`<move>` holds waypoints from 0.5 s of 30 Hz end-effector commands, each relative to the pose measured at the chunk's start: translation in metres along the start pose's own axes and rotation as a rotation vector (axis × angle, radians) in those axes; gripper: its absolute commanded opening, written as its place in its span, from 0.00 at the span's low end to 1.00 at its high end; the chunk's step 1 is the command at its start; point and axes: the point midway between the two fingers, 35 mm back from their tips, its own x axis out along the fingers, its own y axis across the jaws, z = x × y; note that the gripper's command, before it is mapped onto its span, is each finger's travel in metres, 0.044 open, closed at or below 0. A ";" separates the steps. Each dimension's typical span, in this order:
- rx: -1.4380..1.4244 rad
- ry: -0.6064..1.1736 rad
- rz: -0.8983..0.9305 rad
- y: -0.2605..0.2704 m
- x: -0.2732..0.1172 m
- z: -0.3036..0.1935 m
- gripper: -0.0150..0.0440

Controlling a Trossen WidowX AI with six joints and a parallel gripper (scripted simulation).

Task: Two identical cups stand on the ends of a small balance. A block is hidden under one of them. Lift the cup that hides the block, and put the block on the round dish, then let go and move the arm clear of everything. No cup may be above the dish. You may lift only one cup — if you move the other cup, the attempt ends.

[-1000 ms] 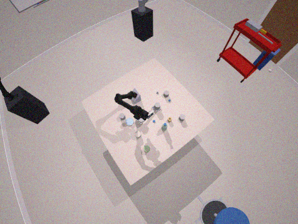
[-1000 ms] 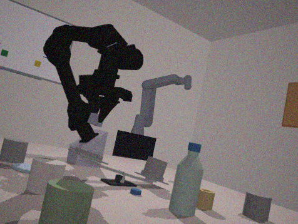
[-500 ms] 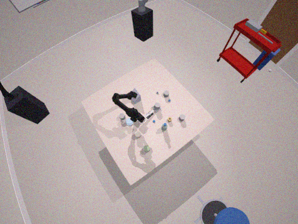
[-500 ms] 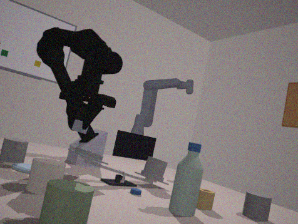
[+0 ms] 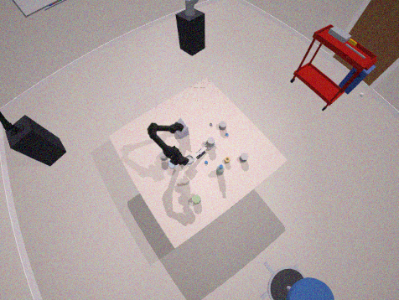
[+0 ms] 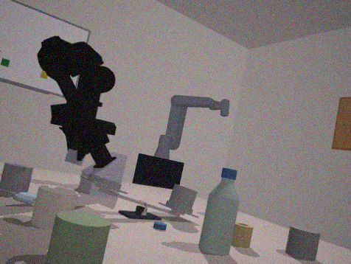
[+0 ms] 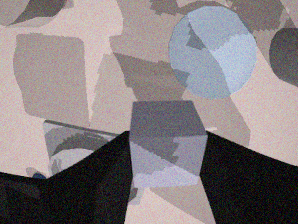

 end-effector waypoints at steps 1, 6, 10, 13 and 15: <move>0.004 -0.001 0.007 -0.010 0.006 0.007 0.25; 0.004 -0.007 0.006 -0.022 0.014 0.015 0.25; 0.004 -0.013 0.005 -0.032 0.020 0.021 0.25; 0.004 -0.018 0.002 -0.040 0.025 0.025 0.25; 0.004 -0.022 0.001 -0.045 0.027 0.027 0.25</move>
